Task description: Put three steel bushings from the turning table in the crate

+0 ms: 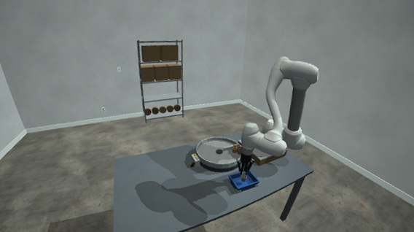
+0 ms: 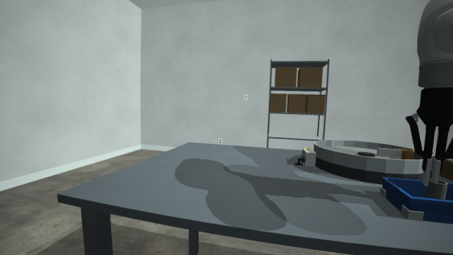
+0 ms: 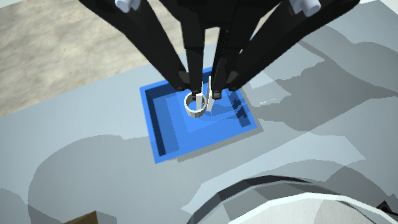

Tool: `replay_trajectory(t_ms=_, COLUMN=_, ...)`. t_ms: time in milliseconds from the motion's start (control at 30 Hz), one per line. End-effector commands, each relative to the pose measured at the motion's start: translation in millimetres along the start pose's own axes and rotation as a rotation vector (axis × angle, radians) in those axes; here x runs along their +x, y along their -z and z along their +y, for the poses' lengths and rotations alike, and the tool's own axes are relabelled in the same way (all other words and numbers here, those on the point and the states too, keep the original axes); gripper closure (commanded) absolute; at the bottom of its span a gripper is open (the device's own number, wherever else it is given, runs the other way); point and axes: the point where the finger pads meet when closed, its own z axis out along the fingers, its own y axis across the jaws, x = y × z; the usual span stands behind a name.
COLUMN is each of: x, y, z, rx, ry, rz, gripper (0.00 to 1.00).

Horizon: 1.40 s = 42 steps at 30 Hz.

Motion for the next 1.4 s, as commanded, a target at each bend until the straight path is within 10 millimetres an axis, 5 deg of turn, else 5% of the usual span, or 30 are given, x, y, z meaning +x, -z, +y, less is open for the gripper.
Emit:
replay_trajectory(t_ms=0, x=-1, y=-10, z=0, rx=0.002, ry=-0.003, rz=0.000, gripper=1.00)
replay_trajectory(t_ms=1367, x=-1, y=-25, z=0, rx=0.002, ry=-0.003, rz=0.000, gripper=1.00)
